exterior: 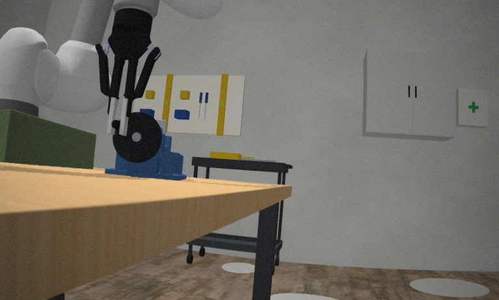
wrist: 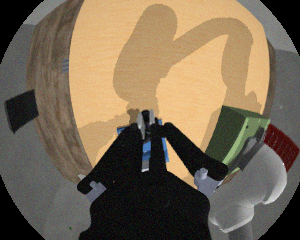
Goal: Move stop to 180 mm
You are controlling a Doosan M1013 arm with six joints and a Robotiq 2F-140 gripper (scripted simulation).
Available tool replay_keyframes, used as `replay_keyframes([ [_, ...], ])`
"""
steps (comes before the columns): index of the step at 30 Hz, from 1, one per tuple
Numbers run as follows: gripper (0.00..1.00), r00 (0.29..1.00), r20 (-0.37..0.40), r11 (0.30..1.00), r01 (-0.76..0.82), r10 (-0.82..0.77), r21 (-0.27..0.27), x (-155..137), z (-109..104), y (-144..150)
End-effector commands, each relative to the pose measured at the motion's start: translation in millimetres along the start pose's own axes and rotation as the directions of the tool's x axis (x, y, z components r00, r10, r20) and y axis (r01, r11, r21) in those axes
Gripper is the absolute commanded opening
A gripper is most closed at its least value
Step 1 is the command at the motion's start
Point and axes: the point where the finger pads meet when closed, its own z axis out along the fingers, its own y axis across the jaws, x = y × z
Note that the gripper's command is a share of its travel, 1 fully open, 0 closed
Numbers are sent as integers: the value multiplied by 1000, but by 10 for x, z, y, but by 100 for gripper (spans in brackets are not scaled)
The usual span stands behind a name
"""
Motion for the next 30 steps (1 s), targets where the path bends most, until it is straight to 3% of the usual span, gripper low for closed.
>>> replay_keyframes([
  [1,4,1000,1,1000,-2,2,2,0,-79,-56],
  [12,4,1000,1,1000,-2,2,2,1,-192,-331],
  [30,4,1000,1,1000,-2,2,2,1,-8,-626],
])
